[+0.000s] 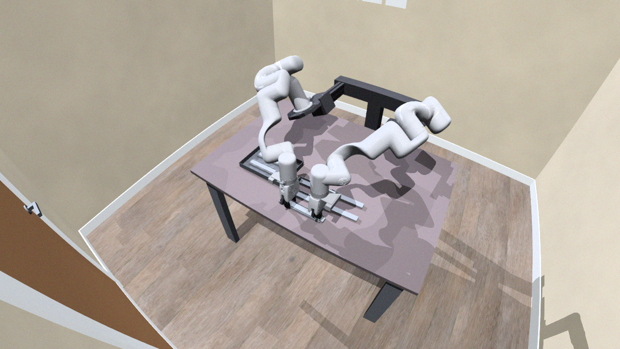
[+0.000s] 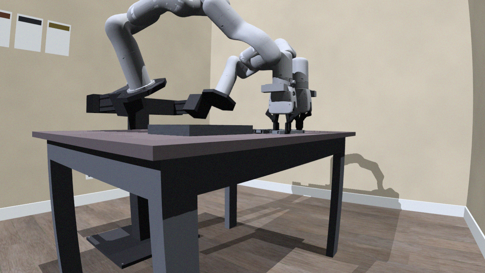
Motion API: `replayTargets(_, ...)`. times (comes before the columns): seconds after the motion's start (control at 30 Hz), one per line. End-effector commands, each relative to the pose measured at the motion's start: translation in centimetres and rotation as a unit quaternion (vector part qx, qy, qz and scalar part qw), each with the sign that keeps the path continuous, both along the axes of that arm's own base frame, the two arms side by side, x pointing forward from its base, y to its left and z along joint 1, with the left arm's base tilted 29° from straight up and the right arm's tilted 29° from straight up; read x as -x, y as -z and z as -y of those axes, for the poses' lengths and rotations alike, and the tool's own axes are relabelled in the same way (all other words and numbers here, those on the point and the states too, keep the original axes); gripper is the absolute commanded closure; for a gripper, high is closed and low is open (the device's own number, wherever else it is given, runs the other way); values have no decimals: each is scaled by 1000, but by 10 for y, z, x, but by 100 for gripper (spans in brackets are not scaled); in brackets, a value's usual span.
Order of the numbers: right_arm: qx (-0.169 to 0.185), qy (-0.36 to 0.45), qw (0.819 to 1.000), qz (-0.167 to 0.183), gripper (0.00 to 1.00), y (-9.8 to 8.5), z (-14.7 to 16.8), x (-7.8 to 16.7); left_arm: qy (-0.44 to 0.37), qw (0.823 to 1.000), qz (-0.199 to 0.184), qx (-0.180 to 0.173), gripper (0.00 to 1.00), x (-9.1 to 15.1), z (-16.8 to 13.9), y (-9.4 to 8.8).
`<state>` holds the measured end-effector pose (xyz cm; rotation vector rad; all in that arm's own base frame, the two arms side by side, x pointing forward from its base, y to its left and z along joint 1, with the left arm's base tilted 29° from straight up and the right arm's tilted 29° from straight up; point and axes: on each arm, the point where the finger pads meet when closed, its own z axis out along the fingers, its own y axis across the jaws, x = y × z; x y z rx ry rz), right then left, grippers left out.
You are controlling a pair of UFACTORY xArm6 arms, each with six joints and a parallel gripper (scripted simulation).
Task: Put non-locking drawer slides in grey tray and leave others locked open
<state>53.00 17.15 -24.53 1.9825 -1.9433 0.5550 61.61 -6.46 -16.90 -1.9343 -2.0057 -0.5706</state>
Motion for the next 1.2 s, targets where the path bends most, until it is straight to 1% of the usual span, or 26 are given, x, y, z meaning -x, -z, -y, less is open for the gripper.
replayTargets(0.0,-1,-1,1000,2,100,-2,-2,-2,0,1000,1,0,100,-1,-5,-4)
replayTargets(0.3,-1,-1,1000,2,100,-2,-2,-2,0,1000,1,0,100,0,-22,-14)
replayTargets(0.37,-1,-1,1000,2,100,-2,-2,-2,0,1000,1,0,100,0,-22,-14)
replayTargets(1.17,-1,-1,1000,2,100,-2,-2,-2,0,1000,1,0,100,4,-77,-43)
